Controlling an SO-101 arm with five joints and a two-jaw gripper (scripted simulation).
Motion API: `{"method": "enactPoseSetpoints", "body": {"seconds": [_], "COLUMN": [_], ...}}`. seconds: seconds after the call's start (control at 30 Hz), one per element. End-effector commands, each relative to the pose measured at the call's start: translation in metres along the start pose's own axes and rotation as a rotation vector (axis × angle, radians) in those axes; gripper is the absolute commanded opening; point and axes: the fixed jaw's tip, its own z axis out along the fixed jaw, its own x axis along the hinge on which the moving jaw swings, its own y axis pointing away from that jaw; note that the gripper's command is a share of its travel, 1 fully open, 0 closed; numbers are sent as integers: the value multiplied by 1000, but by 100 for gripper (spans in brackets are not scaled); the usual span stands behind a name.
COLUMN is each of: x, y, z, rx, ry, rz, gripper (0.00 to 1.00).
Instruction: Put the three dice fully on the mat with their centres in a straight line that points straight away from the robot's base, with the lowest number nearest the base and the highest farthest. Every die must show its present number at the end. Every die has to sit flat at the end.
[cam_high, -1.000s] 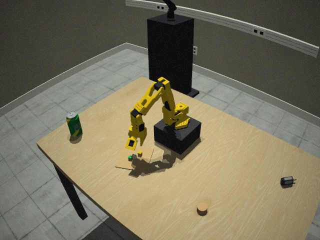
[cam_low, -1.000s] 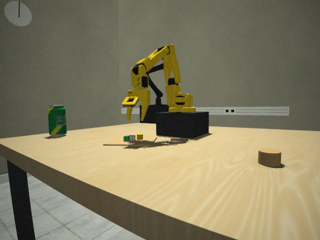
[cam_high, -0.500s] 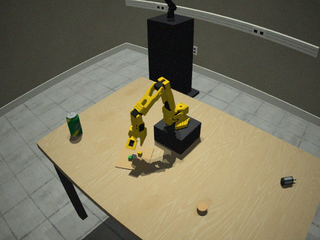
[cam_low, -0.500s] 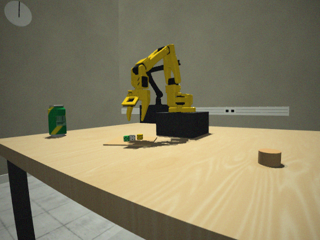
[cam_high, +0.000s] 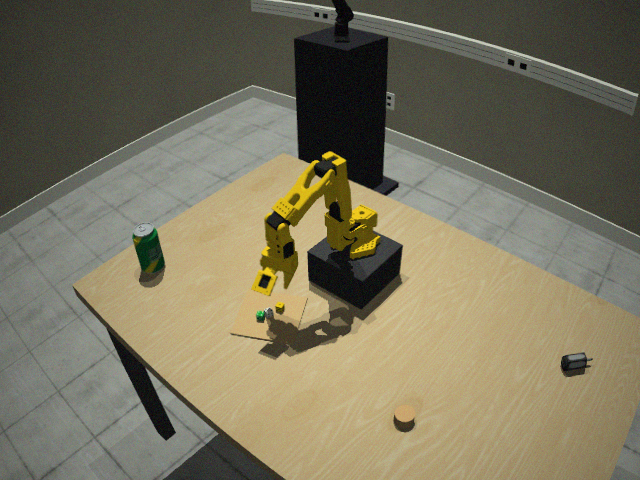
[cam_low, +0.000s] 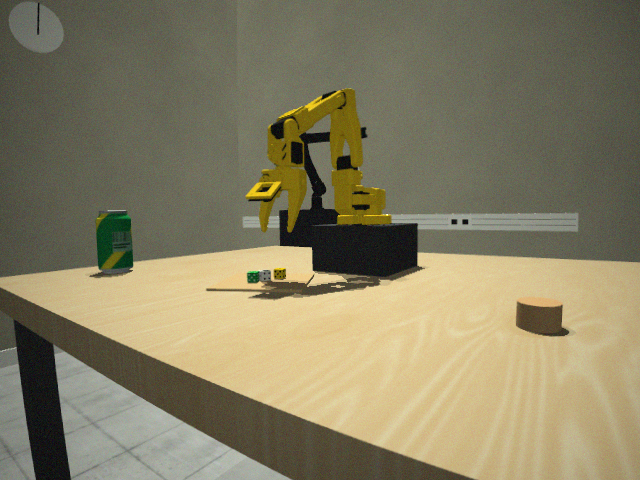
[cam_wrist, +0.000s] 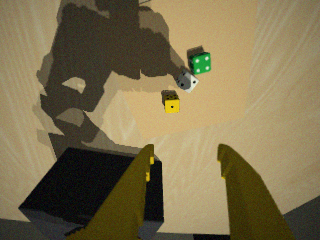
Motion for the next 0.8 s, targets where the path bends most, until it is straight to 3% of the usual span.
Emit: {"method": "enactPoseSetpoints", "body": {"seconds": [0.0,0.37,0.77], "x": [5,14,15], "y": [12,30,32], "z": [-12,-33,-35], "rx": [-3,-3,-3], "ry": [5,4,4], "rz": [72,214,233], "gripper": [27,27,27]}}
